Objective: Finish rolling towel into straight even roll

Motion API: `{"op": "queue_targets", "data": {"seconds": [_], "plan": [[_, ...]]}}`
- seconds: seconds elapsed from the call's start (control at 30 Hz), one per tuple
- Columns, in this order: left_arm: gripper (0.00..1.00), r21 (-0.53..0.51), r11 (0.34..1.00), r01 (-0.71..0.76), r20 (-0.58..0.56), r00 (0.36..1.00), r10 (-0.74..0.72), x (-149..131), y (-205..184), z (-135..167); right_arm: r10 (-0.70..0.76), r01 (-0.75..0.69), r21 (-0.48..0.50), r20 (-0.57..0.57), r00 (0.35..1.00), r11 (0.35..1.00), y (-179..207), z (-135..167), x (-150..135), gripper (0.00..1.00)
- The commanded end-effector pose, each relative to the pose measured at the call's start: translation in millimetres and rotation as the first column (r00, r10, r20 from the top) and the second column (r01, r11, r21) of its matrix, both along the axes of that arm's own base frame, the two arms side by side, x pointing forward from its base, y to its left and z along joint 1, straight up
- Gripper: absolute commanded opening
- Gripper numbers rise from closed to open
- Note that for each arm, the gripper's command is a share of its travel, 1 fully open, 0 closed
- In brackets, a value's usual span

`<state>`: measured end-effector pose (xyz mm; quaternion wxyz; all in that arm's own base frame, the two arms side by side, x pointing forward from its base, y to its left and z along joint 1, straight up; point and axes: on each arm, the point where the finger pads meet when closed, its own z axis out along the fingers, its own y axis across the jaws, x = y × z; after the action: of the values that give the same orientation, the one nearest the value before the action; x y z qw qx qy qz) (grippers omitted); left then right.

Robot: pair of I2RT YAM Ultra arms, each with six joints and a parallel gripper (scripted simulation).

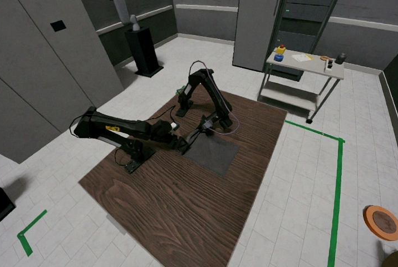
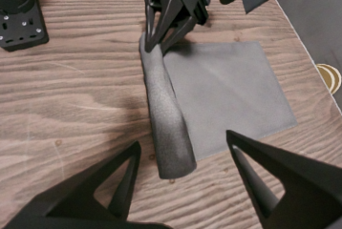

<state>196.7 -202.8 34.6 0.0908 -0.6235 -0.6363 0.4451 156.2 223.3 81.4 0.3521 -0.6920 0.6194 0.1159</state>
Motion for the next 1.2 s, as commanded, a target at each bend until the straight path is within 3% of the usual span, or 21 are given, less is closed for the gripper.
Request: {"op": "queue_targets", "data": {"seconds": [0.0, 0.3, 0.5, 0.9, 1.17], "plan": [[0.16, 0.027, 0.999, 0.022, -0.029, 0.999, -0.021, 0, 5, 0, 0.006, -0.006, 0.009, -0.002, 1.0, 1.0, 4, -1, -1, 0.98], [0.16, 0.027, 0.999, 0.022, -0.03, 0.999, -0.021, 0, 5, -12, 0.124, -0.124, 0.009, -0.002, 0.992, 0.992, -3, 2, 1, 0.98], [0.16, 0.027, 0.999, 0.022, -0.03, 0.999, -0.021, 0, 5, -12, 0.129, -0.129, 0.009, -0.002, 0.992, 0.992, -3, -2, 1, 0.98], [0.16, 0.027, 0.999, 0.022, -0.03, 0.999, -0.021, 0, 5, -12, 0.129, -0.129, 0.009, -0.002, 0.992, 0.992, -3, -48, -2, 0.98], [0.16, 0.027, 0.999, 0.022, -0.03, 0.999, -0.021, 0, 5, -12, 0.13, -0.13, 0.009, -0.002, 0.992, 0.992, 3, -51, 1, 0.98]]}}
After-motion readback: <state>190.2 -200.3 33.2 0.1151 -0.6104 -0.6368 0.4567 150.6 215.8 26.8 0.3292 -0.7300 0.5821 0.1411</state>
